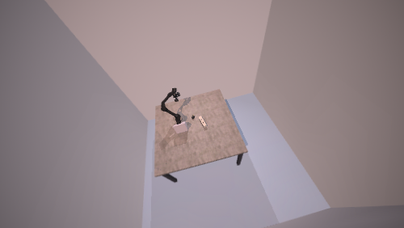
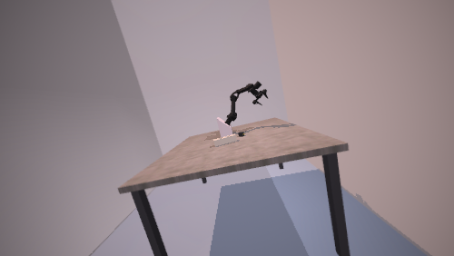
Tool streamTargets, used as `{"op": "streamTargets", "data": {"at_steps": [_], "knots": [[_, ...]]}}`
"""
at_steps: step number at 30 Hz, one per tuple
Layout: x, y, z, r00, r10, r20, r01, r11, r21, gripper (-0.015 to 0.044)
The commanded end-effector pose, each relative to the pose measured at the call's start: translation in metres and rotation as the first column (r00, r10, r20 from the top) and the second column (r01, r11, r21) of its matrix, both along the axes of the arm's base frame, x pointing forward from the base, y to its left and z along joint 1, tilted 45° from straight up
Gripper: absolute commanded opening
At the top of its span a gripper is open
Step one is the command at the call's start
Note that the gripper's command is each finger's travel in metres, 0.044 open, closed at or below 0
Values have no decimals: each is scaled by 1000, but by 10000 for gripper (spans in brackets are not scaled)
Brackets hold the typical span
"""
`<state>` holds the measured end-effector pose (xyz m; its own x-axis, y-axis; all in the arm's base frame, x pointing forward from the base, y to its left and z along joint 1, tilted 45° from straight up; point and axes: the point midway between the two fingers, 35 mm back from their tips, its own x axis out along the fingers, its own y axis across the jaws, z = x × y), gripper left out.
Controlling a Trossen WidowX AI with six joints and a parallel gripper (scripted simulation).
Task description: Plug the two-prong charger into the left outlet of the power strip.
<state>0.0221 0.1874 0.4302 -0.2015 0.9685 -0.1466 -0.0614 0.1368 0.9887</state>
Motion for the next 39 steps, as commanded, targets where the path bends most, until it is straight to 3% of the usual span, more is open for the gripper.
{"op": "streamTargets", "data": {"at_steps": [1, 15, 39], "knots": [[22, 10, -15, 999, -32, 35, 34, 999, -34, 440], [99, 23, -68, 972, -157, 177, 183, 973, -143, 440], [175, 13, -166, 904, -55, 424, 201, 930, -309, 440]]}}
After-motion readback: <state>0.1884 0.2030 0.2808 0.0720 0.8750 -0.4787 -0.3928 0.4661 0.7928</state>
